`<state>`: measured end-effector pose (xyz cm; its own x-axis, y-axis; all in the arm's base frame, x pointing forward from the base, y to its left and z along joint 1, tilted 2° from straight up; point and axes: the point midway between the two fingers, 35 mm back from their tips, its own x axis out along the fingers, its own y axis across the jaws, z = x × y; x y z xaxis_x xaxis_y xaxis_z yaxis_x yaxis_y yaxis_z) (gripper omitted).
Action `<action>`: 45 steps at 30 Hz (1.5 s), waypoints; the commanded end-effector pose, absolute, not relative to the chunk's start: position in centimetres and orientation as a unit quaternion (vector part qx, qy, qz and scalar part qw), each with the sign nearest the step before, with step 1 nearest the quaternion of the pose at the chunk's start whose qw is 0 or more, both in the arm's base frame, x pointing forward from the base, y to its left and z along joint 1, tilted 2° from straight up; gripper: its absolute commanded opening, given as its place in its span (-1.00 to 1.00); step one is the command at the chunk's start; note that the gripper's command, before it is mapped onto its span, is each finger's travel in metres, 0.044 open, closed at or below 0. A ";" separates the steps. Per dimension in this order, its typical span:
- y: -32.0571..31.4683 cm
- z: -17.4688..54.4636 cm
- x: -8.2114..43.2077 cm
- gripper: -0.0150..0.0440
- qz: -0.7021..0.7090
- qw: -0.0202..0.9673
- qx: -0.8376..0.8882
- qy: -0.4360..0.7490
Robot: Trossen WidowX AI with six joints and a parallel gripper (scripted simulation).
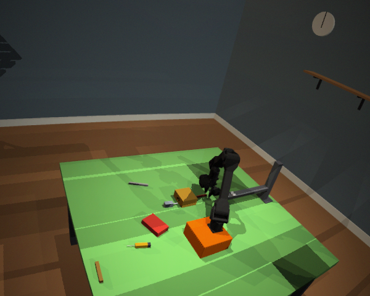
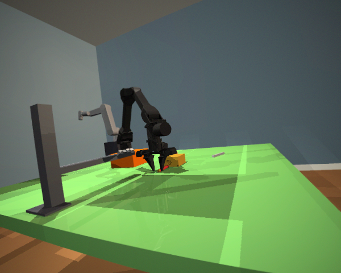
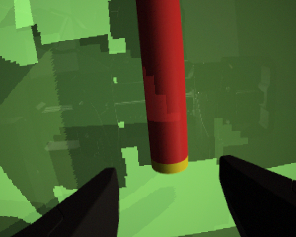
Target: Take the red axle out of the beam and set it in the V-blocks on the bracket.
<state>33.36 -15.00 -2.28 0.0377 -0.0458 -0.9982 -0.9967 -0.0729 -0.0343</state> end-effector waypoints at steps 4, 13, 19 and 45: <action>-15.0 -1.7 33.3 0.75 0.497 0.478 -0.539 0.483; -14.9 0.3 33.3 1.00 0.497 0.478 -0.539 0.483; -14.8 1.5 33.2 1.00 0.497 0.478 -0.539 0.483; -9.7 2.7 33.0 1.00 0.498 0.480 -0.538 0.482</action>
